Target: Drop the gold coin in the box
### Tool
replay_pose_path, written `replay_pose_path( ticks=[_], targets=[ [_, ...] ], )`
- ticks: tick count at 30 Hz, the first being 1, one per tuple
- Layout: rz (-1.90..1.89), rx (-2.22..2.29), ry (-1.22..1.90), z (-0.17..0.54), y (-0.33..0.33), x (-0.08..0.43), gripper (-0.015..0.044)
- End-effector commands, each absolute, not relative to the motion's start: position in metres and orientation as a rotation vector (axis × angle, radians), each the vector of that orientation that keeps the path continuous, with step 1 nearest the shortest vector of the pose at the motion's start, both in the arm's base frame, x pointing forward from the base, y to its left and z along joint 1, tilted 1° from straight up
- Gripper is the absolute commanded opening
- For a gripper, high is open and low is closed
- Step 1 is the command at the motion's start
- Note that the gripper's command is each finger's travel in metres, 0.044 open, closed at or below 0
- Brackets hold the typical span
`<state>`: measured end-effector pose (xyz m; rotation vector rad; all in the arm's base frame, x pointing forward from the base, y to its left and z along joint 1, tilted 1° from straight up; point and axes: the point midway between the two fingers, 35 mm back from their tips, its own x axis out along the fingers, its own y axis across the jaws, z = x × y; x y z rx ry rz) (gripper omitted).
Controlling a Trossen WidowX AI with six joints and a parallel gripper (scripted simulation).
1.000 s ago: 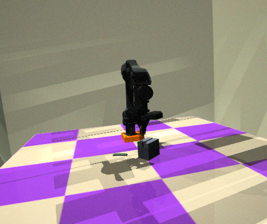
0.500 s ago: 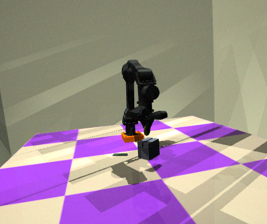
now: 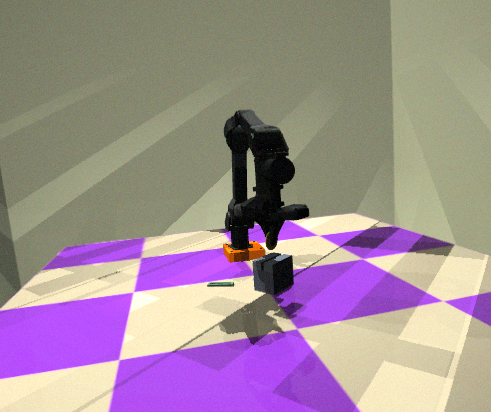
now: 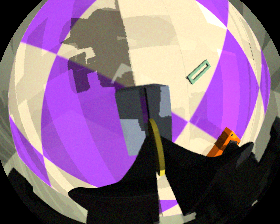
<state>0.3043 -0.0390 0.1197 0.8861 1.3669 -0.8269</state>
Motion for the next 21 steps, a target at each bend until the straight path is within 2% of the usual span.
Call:
replay_pose_path(
  ticks=[1, 21],
  targets=[
    [-0.826, 0.885, 1.367, 0.1199, -0.0391, 0.3042, 0.0],
    [-0.828, 0.887, 1.366, 0.1126, -0.0391, 0.3031, 0.0]
  ],
)
